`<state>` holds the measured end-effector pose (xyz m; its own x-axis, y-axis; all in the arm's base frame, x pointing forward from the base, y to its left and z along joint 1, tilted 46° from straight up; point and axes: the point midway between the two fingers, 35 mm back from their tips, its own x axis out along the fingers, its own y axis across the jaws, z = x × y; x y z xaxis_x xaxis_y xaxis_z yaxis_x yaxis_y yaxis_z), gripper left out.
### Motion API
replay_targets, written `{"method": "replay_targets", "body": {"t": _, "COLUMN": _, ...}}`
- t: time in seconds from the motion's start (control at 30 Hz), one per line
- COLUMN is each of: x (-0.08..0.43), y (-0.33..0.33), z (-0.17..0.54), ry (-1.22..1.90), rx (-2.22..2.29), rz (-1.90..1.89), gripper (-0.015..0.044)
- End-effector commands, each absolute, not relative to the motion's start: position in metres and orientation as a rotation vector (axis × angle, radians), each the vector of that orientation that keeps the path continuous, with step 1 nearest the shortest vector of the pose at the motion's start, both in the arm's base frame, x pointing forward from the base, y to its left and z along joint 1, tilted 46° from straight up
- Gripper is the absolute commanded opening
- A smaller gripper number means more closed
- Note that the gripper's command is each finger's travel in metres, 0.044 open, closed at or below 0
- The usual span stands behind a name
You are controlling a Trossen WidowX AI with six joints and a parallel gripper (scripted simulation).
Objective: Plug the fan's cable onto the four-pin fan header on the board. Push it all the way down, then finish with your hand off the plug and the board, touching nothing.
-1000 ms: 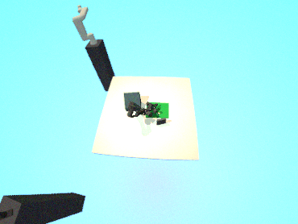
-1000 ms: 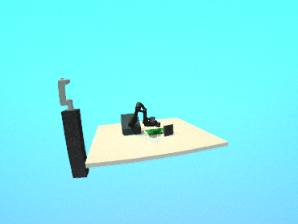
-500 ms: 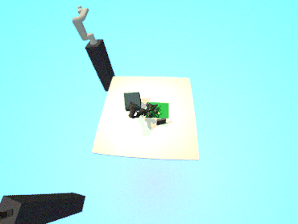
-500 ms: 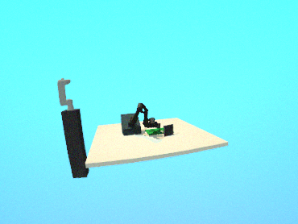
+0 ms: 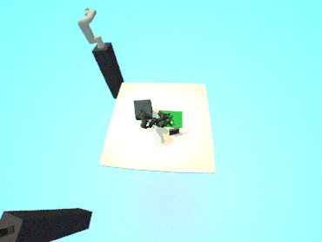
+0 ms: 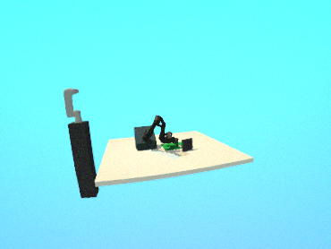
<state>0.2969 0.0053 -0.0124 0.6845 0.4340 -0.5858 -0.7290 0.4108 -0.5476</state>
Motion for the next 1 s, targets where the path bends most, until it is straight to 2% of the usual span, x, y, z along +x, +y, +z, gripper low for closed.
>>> {"method": "replay_targets", "body": {"t": 0.0, "x": 0.298, "y": 0.003, "z": -0.015, "ry": 0.376, "rx": -0.880, "rz": 0.757, "gripper": 0.0000}}
{"method": "replay_targets", "body": {"t": 0.97, "x": 0.301, "y": -0.015, "z": -0.032, "ry": 0.377, "rx": -0.880, "rz": 0.757, "gripper": 0.0000}}
